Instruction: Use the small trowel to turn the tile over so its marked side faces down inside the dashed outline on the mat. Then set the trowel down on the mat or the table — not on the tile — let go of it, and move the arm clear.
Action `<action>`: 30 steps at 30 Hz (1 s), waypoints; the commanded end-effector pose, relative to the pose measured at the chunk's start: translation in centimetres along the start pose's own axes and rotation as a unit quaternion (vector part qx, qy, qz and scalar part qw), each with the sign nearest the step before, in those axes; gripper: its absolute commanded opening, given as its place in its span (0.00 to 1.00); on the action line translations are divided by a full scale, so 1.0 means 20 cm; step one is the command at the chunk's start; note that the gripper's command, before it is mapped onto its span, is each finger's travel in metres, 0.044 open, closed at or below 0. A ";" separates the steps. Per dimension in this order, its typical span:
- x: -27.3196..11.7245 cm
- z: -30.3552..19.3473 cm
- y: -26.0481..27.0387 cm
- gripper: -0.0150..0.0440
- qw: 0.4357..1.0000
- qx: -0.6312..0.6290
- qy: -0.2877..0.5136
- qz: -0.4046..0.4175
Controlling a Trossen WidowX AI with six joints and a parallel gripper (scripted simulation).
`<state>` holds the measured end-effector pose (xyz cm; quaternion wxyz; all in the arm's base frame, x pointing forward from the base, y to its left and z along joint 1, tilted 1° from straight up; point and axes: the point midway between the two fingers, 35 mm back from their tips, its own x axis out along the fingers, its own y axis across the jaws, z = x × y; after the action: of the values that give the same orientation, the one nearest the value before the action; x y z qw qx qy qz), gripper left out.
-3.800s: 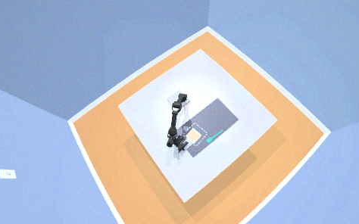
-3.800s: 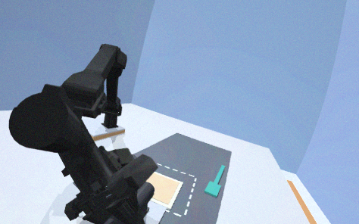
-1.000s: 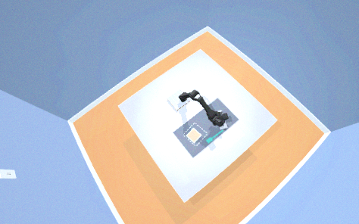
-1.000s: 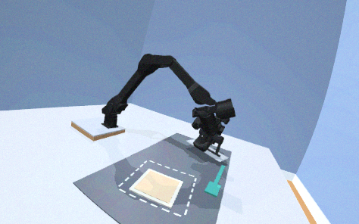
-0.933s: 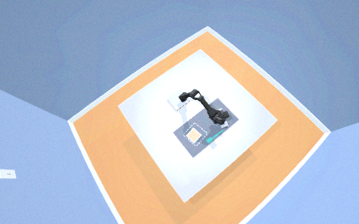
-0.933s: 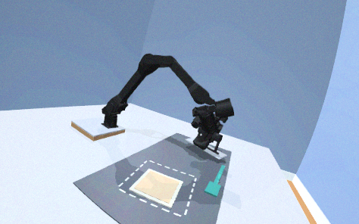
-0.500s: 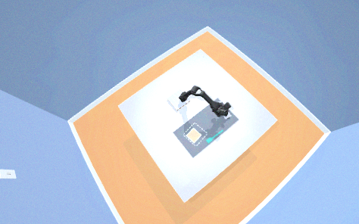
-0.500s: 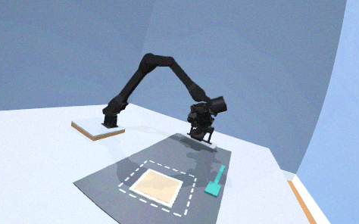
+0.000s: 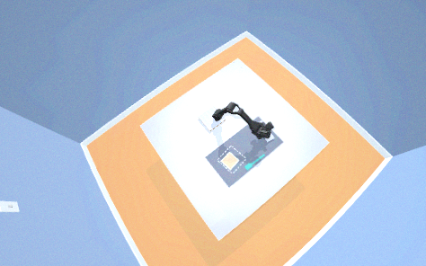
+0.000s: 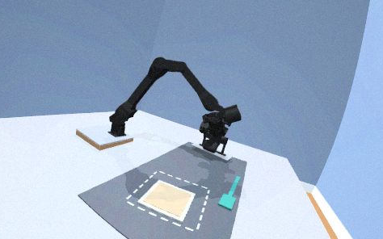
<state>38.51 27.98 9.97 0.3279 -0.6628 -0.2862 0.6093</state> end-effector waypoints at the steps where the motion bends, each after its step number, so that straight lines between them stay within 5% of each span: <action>1: 0.01 0.00 0.00 0.25 1.000 -0.006 0.000 -0.006; 13: 0.07 0.00 0.07 0.25 1.000 -0.006 0.000 -0.006; 24: 0.07 0.00 0.07 0.74 1.000 -0.006 0.000 -0.006; 30: 0.07 0.00 0.07 0.76 1.000 -0.006 0.000 -0.006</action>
<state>38.59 28.13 7.99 0.3274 -0.6637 -0.2911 0.6063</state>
